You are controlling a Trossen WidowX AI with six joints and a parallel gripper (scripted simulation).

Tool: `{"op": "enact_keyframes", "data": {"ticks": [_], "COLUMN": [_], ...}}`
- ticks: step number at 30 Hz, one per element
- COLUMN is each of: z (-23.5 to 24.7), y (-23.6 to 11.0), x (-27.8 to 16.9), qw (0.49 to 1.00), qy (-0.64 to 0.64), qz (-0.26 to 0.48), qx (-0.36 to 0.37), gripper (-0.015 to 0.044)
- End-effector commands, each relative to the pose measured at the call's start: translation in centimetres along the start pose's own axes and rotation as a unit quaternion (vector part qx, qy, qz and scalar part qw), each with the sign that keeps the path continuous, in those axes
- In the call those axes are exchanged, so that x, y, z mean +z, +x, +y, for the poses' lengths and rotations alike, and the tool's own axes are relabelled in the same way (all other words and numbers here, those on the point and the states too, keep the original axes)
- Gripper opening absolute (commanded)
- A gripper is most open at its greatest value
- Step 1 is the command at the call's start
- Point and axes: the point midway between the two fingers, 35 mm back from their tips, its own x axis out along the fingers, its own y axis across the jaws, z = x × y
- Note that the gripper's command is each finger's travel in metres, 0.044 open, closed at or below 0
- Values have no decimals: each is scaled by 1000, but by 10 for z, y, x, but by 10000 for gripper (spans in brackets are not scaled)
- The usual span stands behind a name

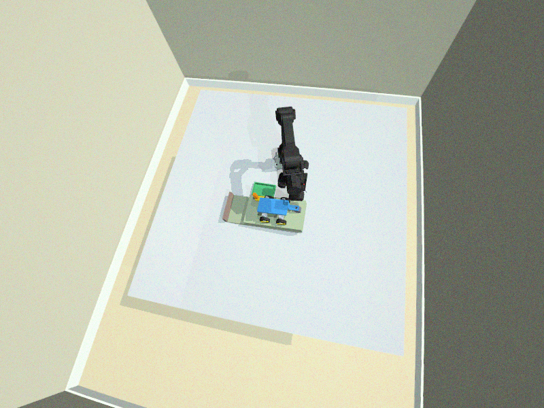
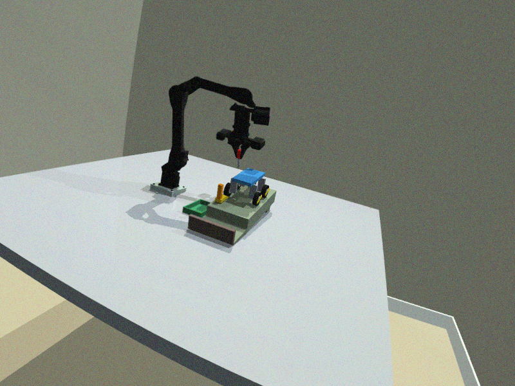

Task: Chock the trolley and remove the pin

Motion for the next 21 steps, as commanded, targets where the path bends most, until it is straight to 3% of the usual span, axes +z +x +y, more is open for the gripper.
{"op": "enact_keyframes", "data": {"ticks": [1, 21], "z": [-2, 1], "y": [-1, -9], "x": [5, 73], "qw": [1000, 1000], "qy": [2, 2], "qz": [-1, -5], "qx": [0, 0], "gripper": [0, 0]}}
